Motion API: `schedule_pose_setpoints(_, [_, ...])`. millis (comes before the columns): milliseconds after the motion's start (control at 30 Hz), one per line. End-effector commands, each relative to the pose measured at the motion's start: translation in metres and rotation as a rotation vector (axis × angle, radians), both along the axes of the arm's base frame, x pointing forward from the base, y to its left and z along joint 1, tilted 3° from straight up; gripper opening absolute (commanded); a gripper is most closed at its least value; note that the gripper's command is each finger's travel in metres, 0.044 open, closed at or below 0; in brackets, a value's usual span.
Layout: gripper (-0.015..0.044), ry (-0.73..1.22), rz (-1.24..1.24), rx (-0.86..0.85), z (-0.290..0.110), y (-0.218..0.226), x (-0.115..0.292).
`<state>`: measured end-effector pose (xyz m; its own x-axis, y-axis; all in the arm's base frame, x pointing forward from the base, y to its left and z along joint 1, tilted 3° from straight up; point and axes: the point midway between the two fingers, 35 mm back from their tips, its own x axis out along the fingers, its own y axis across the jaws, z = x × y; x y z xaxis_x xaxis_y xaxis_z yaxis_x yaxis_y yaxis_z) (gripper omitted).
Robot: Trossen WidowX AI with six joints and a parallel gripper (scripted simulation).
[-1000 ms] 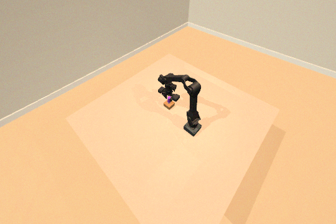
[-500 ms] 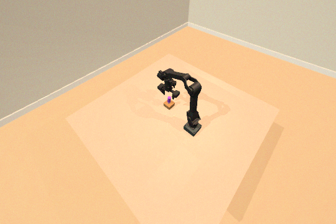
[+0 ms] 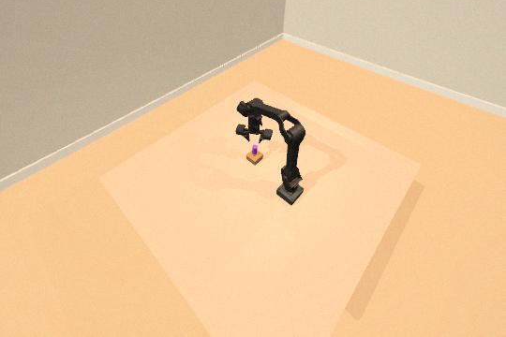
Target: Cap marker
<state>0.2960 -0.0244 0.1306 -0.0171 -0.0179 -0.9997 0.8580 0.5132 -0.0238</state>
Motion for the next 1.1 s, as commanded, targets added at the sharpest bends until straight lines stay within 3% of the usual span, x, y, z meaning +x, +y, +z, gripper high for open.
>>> schedule_pose_setpoints(0, [0.0151, 0.008, 0.554, 0.008, -0.0024, -0.0017, -0.0008])
schedule_pose_setpoints(200, [0.0000, 0.017, 1.069, 0.016, -0.0060, -0.0032, -0.0016])
schedule_pose_setpoints(1067, [0.0000, 0.017, 1.085, 0.016, -0.0107, -0.0033, -0.0016])
